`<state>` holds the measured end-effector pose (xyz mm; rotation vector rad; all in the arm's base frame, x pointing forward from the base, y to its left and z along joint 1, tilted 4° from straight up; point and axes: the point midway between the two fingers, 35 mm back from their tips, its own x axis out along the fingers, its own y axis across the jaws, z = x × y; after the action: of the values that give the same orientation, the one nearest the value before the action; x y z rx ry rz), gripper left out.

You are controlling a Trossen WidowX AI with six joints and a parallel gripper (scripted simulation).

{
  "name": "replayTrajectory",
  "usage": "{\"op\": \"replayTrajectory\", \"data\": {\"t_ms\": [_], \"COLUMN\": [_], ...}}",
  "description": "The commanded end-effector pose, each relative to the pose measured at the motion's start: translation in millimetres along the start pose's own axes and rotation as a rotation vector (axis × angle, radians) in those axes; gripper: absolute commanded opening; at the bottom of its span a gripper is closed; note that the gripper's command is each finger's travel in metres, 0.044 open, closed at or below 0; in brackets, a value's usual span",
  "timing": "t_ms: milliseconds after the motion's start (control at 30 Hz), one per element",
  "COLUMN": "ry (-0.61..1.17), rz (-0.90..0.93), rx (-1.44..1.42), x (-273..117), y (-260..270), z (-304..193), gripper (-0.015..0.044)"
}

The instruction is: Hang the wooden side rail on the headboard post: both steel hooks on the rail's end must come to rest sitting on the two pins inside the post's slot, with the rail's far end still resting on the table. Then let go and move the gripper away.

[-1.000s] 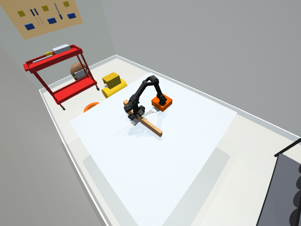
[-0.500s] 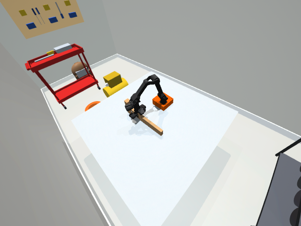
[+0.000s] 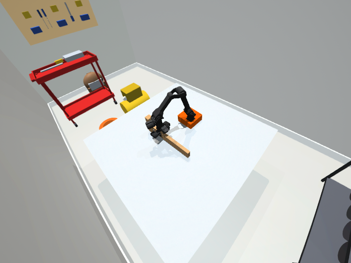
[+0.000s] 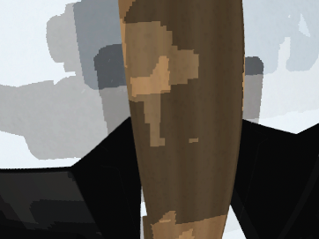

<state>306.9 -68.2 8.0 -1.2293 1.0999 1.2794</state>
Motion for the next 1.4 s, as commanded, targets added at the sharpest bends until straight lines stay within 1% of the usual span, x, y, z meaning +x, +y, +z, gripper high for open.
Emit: {"op": "replayTrajectory", "data": {"t_ms": [0, 1367], "ry": [0.002, 0.002], "rz": [-0.007, -0.007], "rx": [-0.009, -0.009], "x": [-2.2, -0.4], "y": [-2.8, 0.0], "z": [-1.4, -5.9], "gripper": [0.0000, 0.0000]}}
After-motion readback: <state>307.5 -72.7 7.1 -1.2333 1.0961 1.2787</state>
